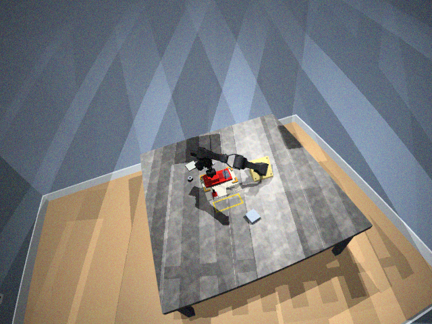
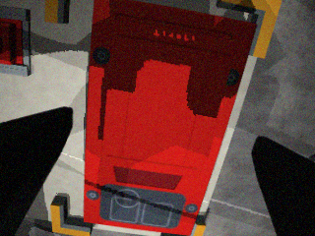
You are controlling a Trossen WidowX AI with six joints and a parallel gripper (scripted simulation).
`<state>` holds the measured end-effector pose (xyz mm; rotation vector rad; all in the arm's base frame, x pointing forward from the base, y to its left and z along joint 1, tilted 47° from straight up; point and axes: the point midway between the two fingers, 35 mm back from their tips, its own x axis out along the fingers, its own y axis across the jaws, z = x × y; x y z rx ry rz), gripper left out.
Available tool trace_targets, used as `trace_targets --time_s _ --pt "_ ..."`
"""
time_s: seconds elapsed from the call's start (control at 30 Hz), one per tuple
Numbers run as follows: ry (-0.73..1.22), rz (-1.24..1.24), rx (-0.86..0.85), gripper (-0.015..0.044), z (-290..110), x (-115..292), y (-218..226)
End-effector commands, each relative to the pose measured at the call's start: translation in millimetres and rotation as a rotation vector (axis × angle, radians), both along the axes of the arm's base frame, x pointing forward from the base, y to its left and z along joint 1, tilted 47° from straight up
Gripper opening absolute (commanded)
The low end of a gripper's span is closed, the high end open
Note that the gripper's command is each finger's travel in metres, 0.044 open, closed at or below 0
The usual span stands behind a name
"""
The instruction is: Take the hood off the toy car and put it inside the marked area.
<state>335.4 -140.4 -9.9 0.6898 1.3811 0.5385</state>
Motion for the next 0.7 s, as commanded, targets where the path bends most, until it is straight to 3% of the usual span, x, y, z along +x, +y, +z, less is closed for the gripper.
trace_targets --time_s 0.0,0.67 --pt "0.006 -0.003 0.007 0.044 -2.9 -0.4 4.0" --pt "0.006 -0.003 0.008 0.044 -14.8 -0.1 16.1"
